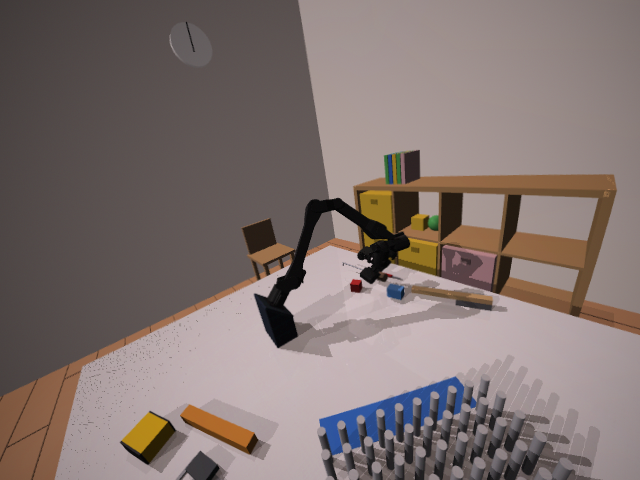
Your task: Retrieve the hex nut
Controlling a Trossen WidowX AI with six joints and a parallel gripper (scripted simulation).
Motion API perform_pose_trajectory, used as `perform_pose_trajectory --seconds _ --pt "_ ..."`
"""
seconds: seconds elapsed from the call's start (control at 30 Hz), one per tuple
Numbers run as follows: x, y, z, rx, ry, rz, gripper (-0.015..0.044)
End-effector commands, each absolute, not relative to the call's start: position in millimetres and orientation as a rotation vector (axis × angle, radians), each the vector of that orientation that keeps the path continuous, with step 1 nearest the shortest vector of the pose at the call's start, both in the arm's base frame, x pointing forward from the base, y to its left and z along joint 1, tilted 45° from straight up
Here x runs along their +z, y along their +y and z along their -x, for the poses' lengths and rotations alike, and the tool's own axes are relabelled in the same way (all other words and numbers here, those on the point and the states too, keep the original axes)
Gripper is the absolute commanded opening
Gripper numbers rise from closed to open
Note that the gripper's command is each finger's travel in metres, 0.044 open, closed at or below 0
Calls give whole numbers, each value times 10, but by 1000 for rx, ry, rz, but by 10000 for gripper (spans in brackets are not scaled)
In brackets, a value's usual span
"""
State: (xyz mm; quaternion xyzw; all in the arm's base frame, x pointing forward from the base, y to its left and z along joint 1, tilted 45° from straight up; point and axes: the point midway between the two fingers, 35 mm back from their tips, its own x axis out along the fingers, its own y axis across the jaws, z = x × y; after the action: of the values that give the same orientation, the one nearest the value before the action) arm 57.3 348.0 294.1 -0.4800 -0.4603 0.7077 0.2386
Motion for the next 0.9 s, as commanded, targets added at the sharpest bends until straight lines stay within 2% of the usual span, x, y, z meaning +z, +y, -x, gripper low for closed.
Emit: perform_pose_trajectory --seconds 0.0,0.63,0.87 --pt "3131 3351 -586 1930 -1284 1315 0" --pt "3836 2544 -484 1941 -1301 1337 0" --pt "3833 2514 -517 1950 -1238 1332 0"
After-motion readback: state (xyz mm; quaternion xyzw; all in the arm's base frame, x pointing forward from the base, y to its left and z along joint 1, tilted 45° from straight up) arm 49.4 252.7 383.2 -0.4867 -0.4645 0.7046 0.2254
